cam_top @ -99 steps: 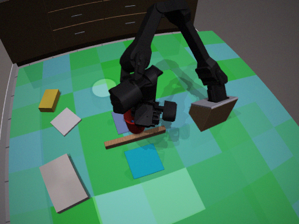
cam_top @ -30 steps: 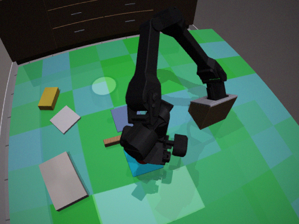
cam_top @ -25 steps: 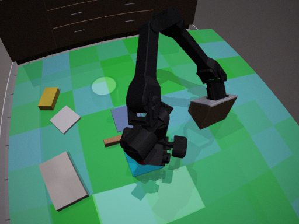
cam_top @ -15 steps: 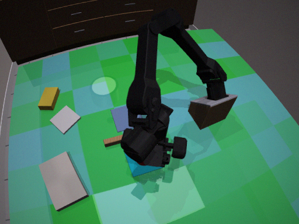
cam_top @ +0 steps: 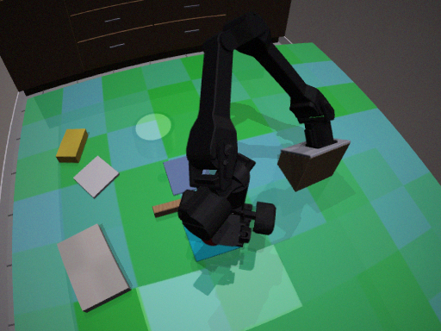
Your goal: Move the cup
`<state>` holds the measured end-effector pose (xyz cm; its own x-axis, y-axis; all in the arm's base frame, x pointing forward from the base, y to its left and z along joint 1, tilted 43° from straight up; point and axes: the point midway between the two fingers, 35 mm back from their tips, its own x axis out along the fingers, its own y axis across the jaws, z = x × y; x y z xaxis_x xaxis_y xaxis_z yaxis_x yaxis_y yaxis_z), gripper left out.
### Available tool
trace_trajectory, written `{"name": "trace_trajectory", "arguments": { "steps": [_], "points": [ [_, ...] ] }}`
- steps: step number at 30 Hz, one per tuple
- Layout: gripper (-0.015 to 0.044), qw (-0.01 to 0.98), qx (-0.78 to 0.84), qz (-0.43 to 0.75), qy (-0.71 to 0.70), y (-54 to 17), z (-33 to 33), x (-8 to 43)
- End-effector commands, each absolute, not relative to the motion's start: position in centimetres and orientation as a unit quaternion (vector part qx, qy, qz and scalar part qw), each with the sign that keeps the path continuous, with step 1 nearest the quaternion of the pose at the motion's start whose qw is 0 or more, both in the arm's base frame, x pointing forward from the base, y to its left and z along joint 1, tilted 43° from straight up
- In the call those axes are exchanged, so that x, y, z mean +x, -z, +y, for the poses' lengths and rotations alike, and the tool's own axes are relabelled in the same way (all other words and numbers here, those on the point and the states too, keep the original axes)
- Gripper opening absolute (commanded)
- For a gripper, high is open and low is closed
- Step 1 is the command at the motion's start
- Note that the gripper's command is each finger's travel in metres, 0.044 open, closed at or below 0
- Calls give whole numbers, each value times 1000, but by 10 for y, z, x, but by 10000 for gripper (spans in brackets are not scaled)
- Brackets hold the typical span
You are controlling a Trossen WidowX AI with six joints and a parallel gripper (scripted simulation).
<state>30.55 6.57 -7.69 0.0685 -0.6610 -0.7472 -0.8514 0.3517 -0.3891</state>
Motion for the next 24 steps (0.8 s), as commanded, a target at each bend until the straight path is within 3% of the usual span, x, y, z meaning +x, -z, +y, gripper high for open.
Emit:
{"name": "trace_trajectory", "arguments": {
  "steps": [1,24],
  "points": [
    [128,470,-560,675,-101,77,66,306],
    [128,467,-562,675,-102,51,90,303]
  ]
}}
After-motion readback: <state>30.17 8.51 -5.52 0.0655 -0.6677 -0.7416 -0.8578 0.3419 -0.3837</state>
